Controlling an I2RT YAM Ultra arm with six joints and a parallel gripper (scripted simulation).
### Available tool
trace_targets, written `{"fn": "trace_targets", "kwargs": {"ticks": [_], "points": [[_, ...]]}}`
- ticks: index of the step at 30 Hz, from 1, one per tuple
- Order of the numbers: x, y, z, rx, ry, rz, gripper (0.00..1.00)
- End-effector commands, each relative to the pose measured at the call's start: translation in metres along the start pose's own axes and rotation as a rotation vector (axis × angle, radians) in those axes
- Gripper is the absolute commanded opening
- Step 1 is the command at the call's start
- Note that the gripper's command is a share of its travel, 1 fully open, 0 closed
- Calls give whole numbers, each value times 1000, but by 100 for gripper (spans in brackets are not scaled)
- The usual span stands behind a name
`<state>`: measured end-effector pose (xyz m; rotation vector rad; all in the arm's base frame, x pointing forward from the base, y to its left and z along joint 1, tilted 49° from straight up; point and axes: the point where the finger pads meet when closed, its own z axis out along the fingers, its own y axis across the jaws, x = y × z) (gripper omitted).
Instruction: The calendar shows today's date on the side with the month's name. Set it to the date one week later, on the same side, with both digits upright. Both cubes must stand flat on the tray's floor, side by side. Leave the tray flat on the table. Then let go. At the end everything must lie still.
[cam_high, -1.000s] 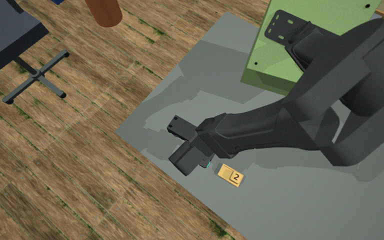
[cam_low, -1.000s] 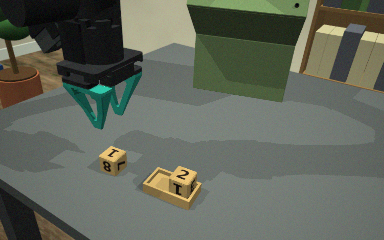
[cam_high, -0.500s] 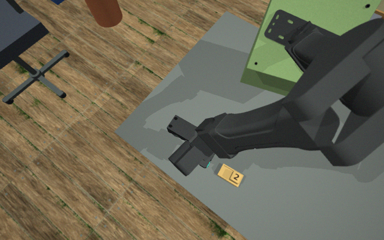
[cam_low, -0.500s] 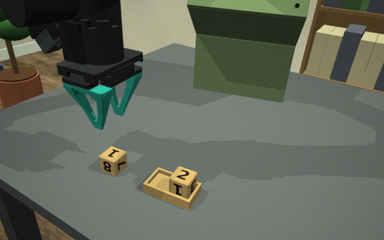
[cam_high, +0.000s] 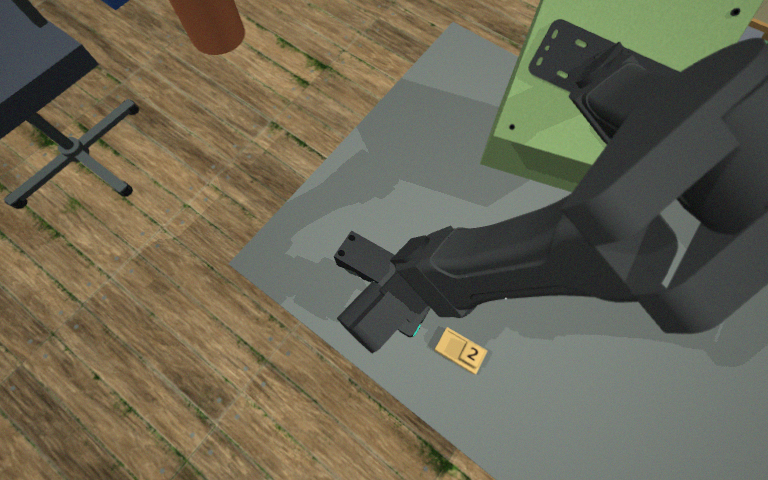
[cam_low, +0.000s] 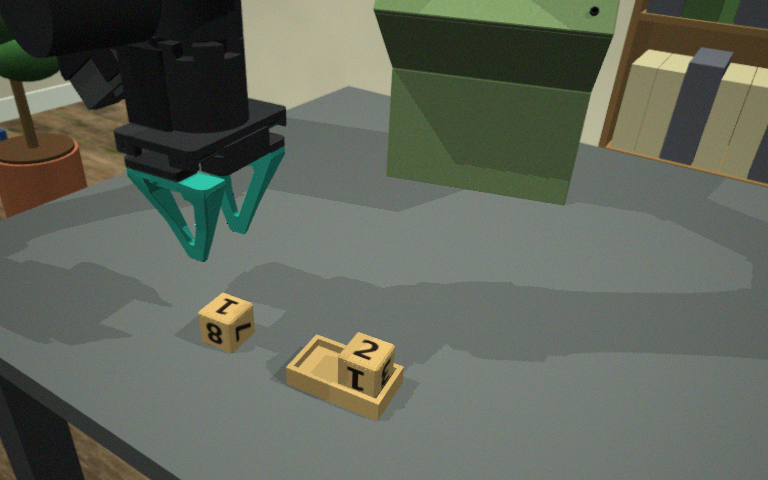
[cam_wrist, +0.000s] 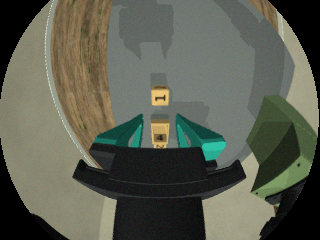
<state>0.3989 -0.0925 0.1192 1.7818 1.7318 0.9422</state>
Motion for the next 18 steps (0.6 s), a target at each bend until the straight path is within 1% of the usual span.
{"fn": "trace_targets", "kwargs": {"ticks": [1,10,18], "points": [[-2,1,0,-3,-10,1,47],[-2,1,7,-3,-10,1,47],[-2,1,19,-3,-10,1,47]]}}
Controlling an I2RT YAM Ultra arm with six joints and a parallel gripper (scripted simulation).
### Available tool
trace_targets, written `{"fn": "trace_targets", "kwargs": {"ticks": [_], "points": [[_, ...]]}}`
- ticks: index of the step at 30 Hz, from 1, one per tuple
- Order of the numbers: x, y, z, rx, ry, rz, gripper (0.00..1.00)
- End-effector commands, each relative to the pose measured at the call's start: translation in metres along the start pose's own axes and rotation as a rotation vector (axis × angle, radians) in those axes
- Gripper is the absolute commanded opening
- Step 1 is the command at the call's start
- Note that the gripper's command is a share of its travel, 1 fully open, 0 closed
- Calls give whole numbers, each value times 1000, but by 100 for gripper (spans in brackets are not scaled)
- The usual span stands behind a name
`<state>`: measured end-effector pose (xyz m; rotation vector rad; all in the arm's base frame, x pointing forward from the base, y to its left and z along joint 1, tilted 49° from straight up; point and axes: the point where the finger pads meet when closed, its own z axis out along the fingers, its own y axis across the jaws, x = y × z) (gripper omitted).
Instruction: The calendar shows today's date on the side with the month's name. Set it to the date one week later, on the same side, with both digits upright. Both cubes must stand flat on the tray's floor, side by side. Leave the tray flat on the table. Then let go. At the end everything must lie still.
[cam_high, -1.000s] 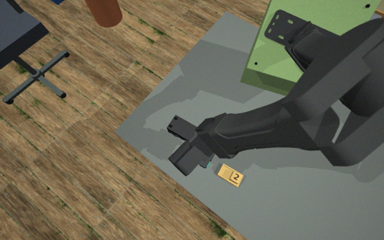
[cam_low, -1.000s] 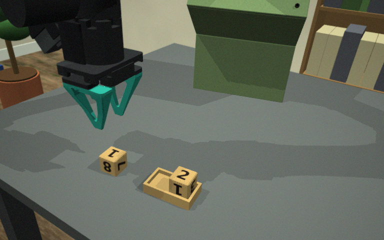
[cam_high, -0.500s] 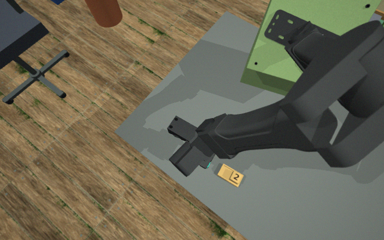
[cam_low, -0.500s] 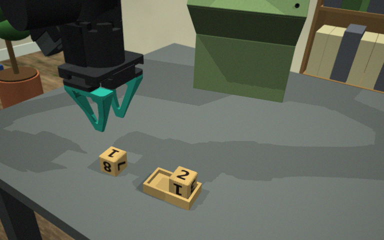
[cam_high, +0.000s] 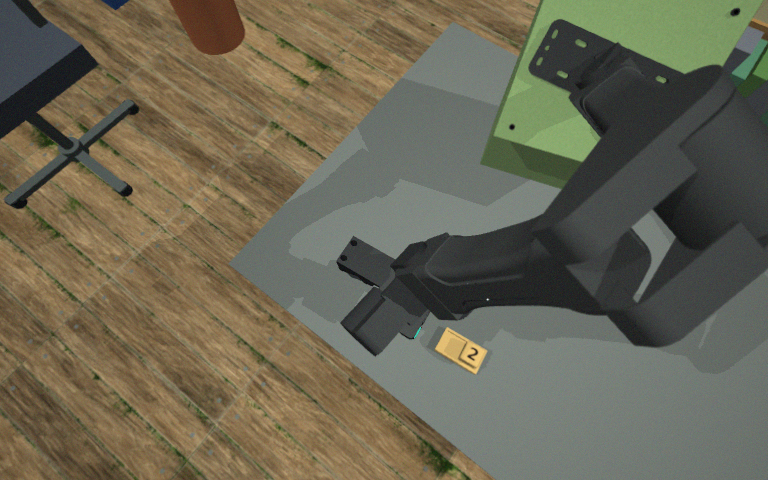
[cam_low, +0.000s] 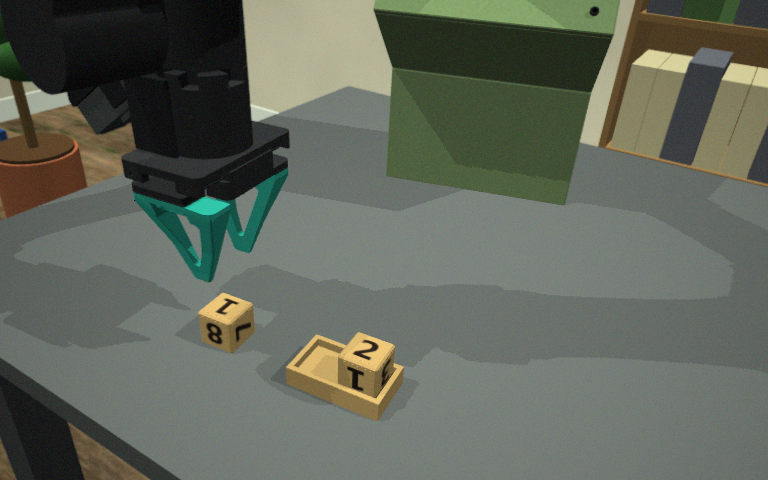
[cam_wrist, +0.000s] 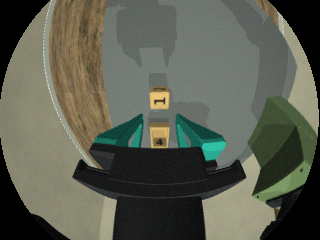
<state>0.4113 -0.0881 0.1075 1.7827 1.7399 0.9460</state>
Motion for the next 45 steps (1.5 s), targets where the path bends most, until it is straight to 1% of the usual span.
{"fn": "trace_targets", "kwargs": {"ticks": [1,7,9,23,45], "points": [[-4,2,3,-7,-17,2,47],[-4,2,13,-7,-17,2,47],[-4,2,13,-7,-17,2,47],[-4,2,29,-7,-17,2,47],[-4,2,32,-7,-17,2,47]]}}
